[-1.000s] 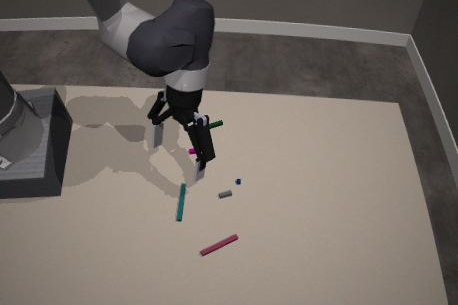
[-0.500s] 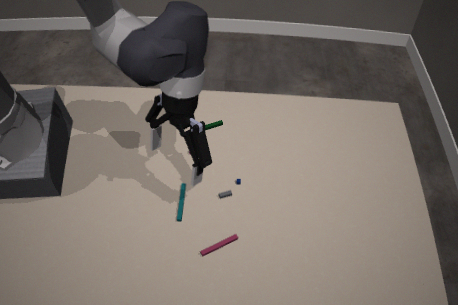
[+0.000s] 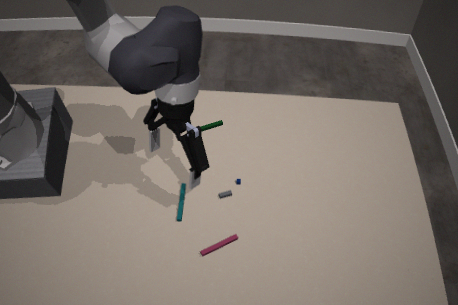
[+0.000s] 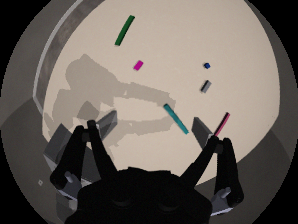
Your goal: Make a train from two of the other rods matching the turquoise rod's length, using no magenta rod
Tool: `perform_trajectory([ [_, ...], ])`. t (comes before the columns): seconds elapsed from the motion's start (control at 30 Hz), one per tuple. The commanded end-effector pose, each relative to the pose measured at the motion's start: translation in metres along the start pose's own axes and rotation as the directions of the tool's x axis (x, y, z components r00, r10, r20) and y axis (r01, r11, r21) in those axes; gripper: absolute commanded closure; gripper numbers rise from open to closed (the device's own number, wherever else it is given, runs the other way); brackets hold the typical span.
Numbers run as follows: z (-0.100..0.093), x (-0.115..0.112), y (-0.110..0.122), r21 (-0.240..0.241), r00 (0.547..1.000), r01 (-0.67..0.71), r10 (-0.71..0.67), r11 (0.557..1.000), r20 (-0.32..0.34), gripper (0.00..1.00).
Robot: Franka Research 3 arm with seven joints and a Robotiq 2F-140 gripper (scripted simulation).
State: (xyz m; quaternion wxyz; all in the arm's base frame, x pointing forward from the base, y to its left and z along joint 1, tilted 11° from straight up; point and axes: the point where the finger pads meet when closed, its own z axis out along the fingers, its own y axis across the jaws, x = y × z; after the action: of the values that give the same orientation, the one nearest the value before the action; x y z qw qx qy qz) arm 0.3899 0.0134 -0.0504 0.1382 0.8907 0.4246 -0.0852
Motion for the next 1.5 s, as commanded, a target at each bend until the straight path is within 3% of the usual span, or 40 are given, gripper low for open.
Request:
perform_trajectory([
  [0.0,-0.001,0.003,0.0,-0.002,1.0,0.017,-0.017,1.0,-0.014,0.0],
  [0.13,-0.001,0.003,0.0,-0.002,1.0,0.017,-0.017,1.0,-0.014,0.0],
  [0.17,-0.001,-0.003,0.002,0.009,0.998,0.001,-0.001,1.0,-0.055,0.0],
  [0.6,-0.001,-0.003,0.002,0.009,0.998,0.001,-0.001,1.0,-0.055,0.0],
  [0.63,-0.001,-0.007,0.003,0.018,0.996,-0.012,0.014,1.0,-0.089,0.0],
  [1.03,-0.001,-0.007,0.003,0.018,0.996,-0.012,0.014,1.0,-0.089,0.0],
  [1.07,-0.002,-0.01,0.004,0.024,0.993,-0.023,0.026,0.999,-0.116,0.0],
  [1.27,-0.002,-0.01,0.004,0.024,0.993,-0.023,0.026,0.999,-0.116,0.0],
  [1.47,-0.003,-0.015,0.005,0.032,0.986,-0.04,0.045,0.999,-0.158,0.0],
])
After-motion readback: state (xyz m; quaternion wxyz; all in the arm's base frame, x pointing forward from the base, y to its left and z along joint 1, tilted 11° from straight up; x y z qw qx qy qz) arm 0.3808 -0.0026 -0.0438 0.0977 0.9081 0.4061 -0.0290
